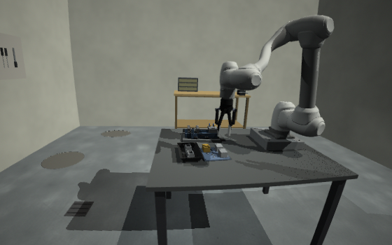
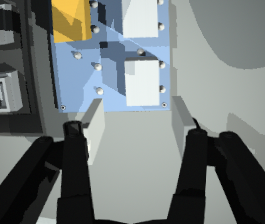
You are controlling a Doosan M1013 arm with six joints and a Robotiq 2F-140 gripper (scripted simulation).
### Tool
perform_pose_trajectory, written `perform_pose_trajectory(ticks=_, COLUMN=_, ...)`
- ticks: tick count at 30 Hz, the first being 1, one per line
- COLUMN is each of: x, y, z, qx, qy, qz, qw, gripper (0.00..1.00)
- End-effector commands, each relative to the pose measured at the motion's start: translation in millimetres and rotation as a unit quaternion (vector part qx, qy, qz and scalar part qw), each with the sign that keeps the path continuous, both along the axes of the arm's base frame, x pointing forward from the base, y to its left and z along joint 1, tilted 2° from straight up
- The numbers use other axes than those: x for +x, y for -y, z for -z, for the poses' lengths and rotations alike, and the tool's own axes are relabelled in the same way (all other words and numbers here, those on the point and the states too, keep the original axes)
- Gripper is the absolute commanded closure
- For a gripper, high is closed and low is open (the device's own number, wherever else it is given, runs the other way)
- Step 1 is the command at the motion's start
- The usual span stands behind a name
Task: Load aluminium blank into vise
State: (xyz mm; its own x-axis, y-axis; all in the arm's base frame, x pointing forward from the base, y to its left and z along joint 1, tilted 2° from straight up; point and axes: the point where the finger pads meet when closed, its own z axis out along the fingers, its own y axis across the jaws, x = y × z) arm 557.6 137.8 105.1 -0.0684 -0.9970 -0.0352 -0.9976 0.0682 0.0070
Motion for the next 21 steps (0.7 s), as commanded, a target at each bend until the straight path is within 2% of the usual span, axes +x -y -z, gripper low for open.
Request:
perform_pose_trajectory(ticks=1, x=-2.8, y=-1.0, z=11.8, qx=-0.001, qy=-0.005, qz=0.000, qw=1.000, gripper=0.60)
perform_pose_trajectory(ticks=15, x=-3.7, y=-3.0, z=67.3, qx=-0.001, qy=-0.005, qz=0.000, qw=1.000, gripper=0.60)
perform_pose_trajectory(ticks=21, x=-3.9, y=-3.4, z=79.2, qx=-0.001, qy=-0.005, qz=0.000, qw=1.000, gripper=0.60)
